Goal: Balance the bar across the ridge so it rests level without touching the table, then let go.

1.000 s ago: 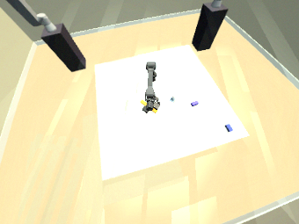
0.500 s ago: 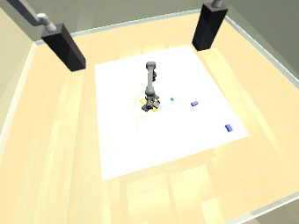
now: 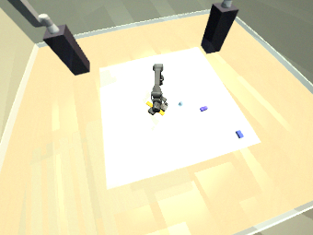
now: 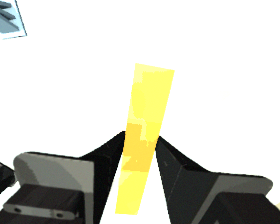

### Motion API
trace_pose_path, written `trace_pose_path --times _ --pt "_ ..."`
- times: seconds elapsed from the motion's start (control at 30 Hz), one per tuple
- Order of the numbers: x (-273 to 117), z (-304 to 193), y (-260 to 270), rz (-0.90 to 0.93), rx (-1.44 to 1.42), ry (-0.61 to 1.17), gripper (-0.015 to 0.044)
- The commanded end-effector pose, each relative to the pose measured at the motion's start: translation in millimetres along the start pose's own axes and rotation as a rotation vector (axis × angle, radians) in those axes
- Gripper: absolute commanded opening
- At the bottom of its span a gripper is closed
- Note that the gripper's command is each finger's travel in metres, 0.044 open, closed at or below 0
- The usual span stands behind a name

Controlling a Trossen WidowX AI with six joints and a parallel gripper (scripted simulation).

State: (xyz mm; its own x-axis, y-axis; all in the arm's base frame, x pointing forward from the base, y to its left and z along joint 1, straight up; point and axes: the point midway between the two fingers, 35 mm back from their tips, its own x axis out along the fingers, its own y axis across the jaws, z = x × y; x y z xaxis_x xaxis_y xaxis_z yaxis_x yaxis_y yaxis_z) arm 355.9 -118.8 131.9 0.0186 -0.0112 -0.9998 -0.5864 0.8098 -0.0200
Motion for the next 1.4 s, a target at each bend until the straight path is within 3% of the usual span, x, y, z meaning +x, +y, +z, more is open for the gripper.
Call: trace_pose_path --times 0.0,1.37 --pt "-14 -1 2 -0.005 -0.004 -0.009 0.0" --pt "-26 91 103 0.002 -0.132 -0.017 0.0"
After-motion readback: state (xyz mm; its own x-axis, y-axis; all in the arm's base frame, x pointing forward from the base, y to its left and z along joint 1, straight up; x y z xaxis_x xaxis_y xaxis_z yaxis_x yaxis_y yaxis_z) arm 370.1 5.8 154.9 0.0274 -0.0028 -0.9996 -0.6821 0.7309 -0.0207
